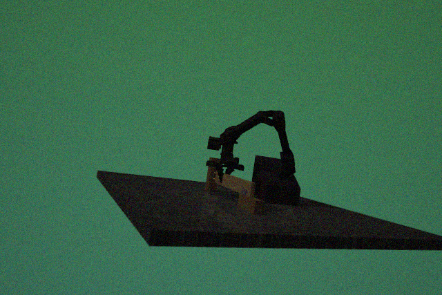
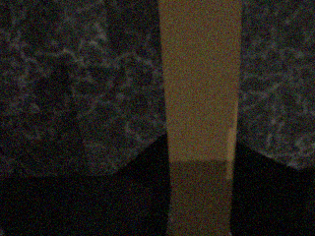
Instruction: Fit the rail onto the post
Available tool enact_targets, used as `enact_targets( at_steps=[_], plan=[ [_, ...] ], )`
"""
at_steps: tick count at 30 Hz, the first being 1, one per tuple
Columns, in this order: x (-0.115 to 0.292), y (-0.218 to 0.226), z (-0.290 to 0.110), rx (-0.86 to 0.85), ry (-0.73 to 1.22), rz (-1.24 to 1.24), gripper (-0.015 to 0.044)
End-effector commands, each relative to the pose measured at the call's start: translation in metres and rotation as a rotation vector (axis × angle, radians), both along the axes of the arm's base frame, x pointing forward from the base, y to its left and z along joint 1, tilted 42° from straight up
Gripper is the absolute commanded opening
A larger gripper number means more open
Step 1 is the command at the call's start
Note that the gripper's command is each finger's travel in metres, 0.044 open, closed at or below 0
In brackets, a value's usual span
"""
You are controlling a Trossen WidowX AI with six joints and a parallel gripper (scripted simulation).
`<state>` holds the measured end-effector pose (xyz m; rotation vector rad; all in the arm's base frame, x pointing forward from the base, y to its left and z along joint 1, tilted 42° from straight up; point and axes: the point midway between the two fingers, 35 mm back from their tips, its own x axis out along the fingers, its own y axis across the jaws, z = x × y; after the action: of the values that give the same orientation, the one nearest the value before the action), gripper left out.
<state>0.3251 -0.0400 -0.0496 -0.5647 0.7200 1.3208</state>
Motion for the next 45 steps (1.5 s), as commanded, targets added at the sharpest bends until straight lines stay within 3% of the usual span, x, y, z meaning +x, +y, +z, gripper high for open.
enact_targets(
  at_steps=[1, 45],
  plan=[
    [0.001, -0.006, 0.0, -0.001, -0.009, -0.008, 0.0],
    [0.001, -0.017, -0.008, -0.002, -0.009, -0.008, 0.0]
  ],
)
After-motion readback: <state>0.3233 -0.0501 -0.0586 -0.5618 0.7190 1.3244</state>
